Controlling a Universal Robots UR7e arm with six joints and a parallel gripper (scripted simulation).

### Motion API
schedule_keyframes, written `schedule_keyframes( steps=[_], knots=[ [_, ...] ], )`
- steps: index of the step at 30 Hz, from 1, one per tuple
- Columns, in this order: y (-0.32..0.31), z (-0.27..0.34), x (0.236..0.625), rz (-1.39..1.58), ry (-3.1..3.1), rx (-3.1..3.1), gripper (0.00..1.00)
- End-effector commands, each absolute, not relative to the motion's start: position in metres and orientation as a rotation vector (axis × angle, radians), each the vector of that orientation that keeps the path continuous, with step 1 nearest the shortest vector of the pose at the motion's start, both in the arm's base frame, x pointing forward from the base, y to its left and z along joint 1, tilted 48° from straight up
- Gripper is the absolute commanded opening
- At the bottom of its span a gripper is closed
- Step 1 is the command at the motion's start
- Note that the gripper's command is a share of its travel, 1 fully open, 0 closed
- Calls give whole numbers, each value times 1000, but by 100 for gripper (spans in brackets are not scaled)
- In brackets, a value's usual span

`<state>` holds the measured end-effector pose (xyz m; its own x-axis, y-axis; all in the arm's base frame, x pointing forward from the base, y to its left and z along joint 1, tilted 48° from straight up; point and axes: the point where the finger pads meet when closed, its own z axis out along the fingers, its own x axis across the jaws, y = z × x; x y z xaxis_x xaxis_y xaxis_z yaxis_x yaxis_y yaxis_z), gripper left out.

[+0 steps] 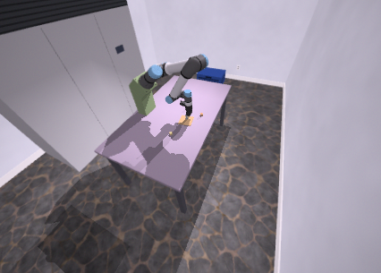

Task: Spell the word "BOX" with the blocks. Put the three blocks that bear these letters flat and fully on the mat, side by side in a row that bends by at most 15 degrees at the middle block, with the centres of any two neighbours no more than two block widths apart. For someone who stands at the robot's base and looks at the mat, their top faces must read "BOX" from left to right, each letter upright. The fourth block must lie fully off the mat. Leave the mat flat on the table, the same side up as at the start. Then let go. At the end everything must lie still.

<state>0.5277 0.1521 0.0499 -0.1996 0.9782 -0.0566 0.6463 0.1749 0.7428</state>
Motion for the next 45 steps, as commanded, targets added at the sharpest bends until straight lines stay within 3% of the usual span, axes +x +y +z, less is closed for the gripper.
schedule_keyframes(
  steps=[1,14,45],
  knots=[
    [152,50,528,803,1917,1525,79],
    [151,55,523,803,1917,1525,79],
    [142,110,462,803,1917,1525,79]
  ],
)
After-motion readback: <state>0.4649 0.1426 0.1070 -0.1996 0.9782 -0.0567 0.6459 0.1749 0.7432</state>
